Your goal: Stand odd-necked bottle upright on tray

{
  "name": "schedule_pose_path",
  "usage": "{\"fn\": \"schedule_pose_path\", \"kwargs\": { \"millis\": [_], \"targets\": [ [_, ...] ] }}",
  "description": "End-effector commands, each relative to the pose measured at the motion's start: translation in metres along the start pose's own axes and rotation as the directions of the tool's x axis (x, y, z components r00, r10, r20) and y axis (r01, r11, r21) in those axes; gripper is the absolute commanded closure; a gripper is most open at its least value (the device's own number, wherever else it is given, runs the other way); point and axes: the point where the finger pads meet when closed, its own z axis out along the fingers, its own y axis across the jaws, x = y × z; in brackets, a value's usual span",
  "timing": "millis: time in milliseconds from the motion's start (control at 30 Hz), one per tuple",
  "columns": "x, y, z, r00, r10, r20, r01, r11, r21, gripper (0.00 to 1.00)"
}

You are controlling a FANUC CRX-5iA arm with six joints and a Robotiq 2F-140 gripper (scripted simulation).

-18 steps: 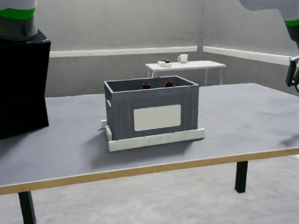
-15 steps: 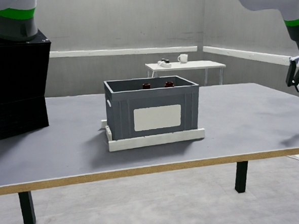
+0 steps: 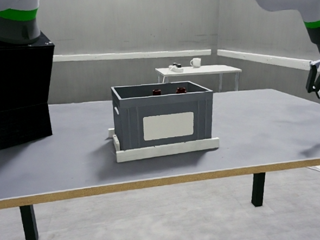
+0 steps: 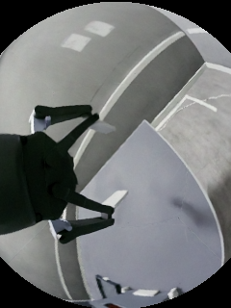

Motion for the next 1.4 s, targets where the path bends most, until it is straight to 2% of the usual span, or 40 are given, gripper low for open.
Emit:
{"fn": "schedule_pose_path", "kwargs": {
  "millis": [0,67,167,433,500,533,667,1000,1067,1100,1367],
  "targets": [
    [-0.002,-0.001,-0.002,1.0,0.001,0.0,-0.001,1.0,0.0,0.0],
    [-0.006,0.006,-0.01,1.0,0.008,-0.002,-0.008,1.0,-0.016,0.0],
    [-0.019,0.031,-0.038,0.999,0.033,-0.016,-0.034,0.997,-0.071,0.0],
    [-0.033,0.077,-0.088,0.996,0.069,-0.051,-0.076,0.985,-0.155,0.0],
    [-0.033,0.077,-0.088,0.996,0.069,-0.051,-0.076,0.985,-0.155,0.0],
    [-0.036,0.094,-0.107,0.994,0.08,-0.068,-0.091,0.979,-0.183,0.0],
    [-0.038,0.115,-0.129,0.992,0.091,-0.089,-0.108,0.971,-0.213,0.0],
    [-0.034,0.177,-0.195,0.98,0.113,-0.161,-0.156,0.945,-0.288,0.0],
    [-0.034,0.177,-0.195,0.98,0.113,-0.161,-0.156,0.945,-0.288,0.0],
    [-0.031,0.195,-0.215,0.976,0.117,-0.185,-0.17,0.937,-0.305,0.0],
    [-0.017,0.241,-0.262,0.961,0.121,-0.248,-0.204,0.918,-0.341,0.0]
  ]
}}
